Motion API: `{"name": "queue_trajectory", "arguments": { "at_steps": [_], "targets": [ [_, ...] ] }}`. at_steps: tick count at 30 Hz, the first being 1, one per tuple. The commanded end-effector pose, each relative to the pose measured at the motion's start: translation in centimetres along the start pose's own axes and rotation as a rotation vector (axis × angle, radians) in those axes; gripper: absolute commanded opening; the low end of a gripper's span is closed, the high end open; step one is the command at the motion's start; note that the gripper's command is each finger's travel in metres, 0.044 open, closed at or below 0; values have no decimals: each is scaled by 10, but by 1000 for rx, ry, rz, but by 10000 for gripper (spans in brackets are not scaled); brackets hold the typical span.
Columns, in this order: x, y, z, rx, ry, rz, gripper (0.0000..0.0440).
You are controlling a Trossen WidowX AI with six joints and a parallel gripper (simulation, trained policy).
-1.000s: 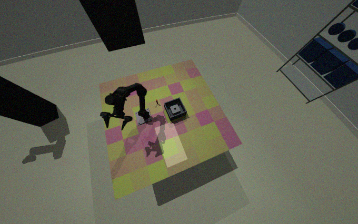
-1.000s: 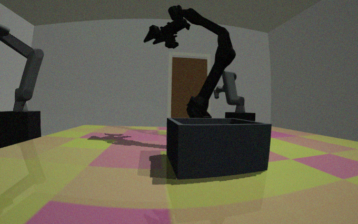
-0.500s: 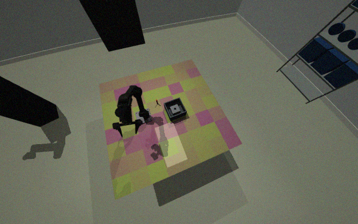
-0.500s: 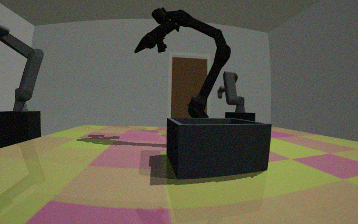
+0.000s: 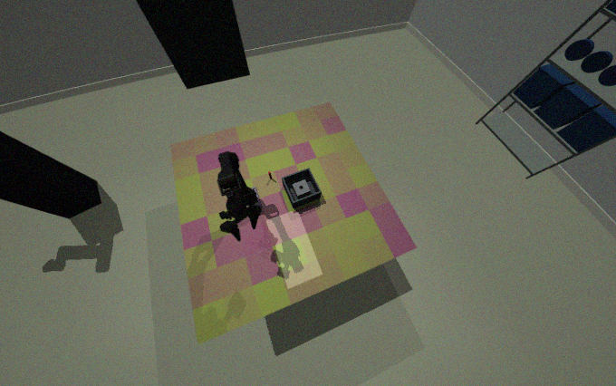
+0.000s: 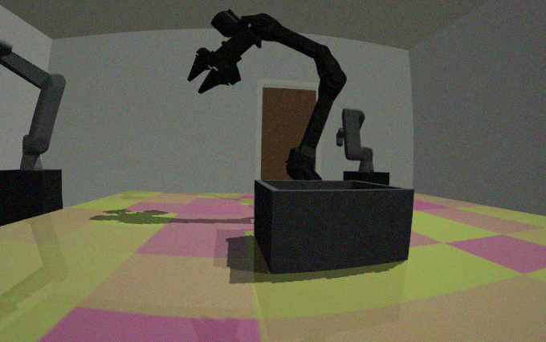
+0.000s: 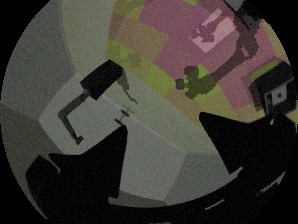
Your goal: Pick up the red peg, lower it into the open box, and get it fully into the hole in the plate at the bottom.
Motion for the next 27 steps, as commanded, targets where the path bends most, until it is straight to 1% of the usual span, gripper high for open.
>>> {"name": "queue_trajectory", "arguments": {
  "at_steps": [1,14,27],
  "targets": [
    [7,14,-12,-120,43,9,440],
    [17,67,-62,-556,154,92,440],
    [6,109,-122,-995,213,205,440]
  ]
}}
Point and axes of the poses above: the point midway between the two fingers, 35 mm back from their tips, its own x axis out along the fingers, its own z axis across the jaws, y = z × x, the point moved 7 cm from there along -x, back along the fingers, and after that the axes turned 15 degrees about -x, right-handed, at the moved point
